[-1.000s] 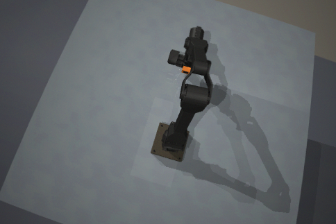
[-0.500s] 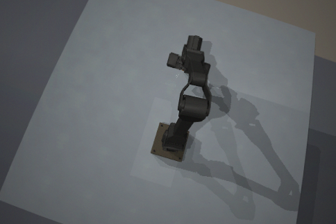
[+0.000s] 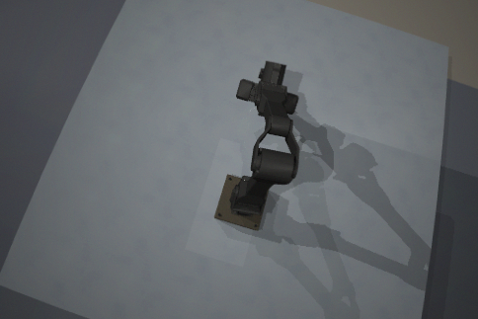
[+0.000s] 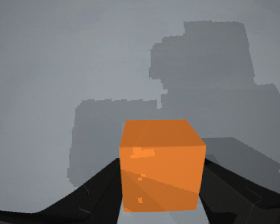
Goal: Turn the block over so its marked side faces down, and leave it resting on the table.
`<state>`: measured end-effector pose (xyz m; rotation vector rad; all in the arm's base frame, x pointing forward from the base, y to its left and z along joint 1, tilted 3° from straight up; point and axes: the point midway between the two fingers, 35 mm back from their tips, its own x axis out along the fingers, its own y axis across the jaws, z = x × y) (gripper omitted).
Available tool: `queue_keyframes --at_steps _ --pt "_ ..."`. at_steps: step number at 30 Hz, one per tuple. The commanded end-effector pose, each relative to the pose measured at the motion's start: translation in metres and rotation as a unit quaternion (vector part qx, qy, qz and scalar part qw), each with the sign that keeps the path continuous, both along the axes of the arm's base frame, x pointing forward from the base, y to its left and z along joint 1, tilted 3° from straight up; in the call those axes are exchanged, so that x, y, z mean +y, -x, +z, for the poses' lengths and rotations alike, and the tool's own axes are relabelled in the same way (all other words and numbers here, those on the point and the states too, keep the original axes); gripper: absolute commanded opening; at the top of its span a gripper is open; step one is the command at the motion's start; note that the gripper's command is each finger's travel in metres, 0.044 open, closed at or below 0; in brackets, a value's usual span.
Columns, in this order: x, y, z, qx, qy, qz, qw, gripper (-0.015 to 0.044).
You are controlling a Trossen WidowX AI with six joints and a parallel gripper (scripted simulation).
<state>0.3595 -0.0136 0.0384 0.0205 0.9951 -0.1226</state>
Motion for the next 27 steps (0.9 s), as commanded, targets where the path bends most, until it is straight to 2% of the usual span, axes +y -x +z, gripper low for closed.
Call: queue_keyframes --at_steps 1,27 --pt "-0.001 -0.003 0.000 -0.017 0.005 0.001 1.000 0.0000" --pt "-0.002 -0.010 -0.032 -0.202 0.027 0.009 0.979 0.0000"
